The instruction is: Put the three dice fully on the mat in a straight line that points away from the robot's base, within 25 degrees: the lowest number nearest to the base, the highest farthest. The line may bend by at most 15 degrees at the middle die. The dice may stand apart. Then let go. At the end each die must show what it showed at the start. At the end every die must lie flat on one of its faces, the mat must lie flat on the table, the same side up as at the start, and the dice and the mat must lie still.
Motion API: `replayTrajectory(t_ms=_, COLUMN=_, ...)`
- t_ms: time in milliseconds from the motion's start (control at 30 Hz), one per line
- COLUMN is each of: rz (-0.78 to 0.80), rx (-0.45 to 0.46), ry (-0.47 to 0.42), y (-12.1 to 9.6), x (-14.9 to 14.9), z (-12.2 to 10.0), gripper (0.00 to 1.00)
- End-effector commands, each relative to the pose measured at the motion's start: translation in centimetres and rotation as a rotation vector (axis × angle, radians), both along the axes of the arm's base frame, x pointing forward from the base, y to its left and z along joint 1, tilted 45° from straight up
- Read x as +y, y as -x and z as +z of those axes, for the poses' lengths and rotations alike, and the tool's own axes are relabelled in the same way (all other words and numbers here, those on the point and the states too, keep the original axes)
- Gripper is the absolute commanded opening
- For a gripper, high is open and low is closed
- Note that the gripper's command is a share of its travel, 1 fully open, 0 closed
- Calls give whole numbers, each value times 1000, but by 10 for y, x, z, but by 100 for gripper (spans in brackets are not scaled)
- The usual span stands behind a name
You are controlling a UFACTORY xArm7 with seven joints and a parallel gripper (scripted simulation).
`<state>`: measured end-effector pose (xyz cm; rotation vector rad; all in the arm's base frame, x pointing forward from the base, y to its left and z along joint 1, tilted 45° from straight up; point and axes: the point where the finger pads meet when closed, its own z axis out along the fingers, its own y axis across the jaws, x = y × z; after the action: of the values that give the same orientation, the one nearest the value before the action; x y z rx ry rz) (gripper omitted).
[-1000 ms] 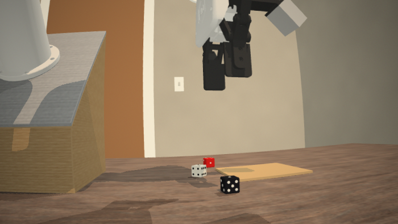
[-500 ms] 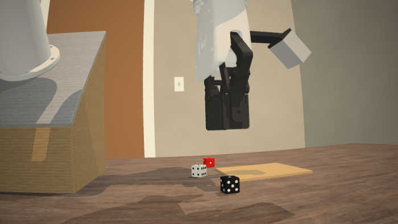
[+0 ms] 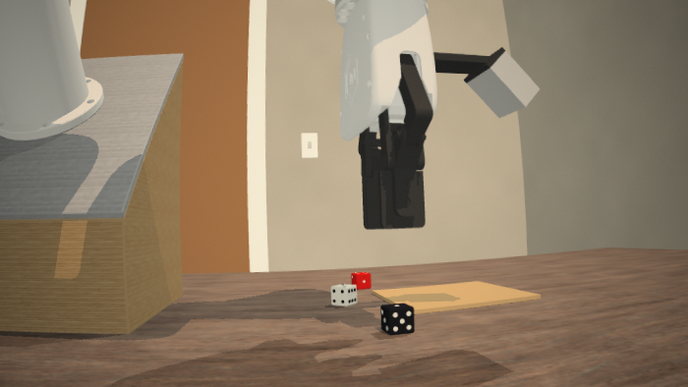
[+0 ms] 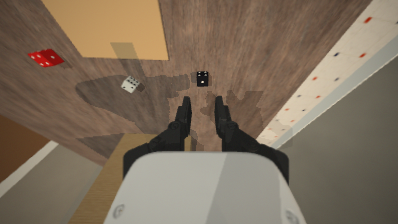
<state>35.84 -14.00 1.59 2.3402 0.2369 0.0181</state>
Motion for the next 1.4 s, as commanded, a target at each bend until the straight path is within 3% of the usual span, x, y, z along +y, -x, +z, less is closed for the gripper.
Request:
replayTrajectory(t_ms=0, rz=3, rx=-2, ry=-1, y=-1, x=1, z=0, gripper=36)
replayTrajectory(t_ms=1367, rz=3, rx=-2, ry=-1, y=-2, x=-9, z=-10, gripper=36)
